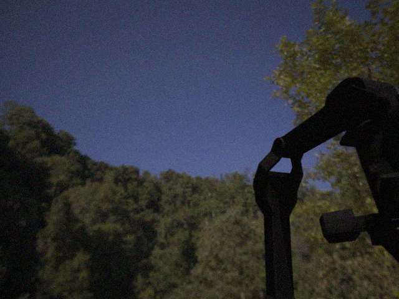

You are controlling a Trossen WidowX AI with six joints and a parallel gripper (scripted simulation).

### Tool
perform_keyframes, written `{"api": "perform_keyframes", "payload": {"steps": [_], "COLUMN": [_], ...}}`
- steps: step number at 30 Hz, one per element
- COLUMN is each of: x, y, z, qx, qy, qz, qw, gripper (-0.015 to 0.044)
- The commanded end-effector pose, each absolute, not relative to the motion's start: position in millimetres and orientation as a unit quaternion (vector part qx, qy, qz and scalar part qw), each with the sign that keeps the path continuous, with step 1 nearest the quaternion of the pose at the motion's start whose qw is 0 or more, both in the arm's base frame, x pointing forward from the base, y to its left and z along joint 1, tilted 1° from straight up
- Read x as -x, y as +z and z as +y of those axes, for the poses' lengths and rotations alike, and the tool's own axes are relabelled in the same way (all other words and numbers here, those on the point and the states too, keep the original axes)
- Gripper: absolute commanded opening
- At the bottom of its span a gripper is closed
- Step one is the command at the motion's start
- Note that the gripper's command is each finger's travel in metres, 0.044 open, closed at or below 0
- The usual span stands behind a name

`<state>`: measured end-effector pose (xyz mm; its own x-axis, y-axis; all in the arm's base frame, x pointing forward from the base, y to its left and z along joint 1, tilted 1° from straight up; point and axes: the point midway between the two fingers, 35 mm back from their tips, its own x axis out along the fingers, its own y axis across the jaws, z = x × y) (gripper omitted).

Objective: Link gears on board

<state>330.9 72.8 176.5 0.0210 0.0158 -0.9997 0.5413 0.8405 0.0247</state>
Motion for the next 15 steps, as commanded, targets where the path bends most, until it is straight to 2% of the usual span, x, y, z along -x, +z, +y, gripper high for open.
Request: {"api": "perform_keyframes", "payload": {"steps": [1, 15], "x": [-332, -336], "y": [173, 160], "z": [64, 29], "qx": [-0.206, -0.205], "qy": [-0.191, -0.192], "qz": [0.673, 0.672], "qw": [0.684, 0.685], "gripper": [0.0000, 0.0000]}}
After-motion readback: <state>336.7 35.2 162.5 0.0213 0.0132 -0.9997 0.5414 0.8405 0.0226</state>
